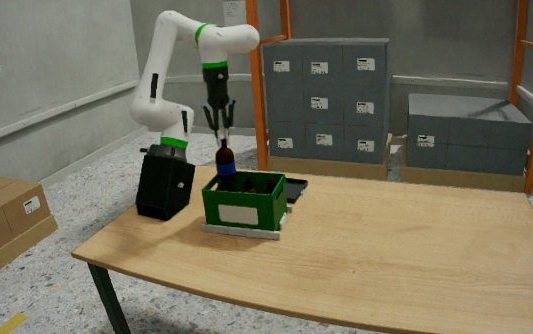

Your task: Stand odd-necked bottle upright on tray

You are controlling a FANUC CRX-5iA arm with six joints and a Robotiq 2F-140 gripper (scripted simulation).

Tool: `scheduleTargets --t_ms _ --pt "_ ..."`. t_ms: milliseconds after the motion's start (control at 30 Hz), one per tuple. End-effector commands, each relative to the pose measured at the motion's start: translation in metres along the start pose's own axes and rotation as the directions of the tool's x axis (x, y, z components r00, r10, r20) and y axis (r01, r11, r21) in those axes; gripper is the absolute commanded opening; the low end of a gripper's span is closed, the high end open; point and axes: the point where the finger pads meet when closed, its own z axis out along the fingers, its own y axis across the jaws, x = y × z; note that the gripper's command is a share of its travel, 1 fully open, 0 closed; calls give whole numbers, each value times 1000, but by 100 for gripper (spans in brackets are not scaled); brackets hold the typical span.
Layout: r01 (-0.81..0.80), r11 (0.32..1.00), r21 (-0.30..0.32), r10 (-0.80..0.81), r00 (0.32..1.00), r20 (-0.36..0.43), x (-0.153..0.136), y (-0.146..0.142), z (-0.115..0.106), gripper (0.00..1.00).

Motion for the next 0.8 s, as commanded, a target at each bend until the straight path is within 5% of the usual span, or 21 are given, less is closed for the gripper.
scheduleTargets --t_ms 0,767 --pt "0 1000 0 0 1000 1 0 0 -2 10" --pt "0 1000 0 0 1000 1 0 0 -18 10"
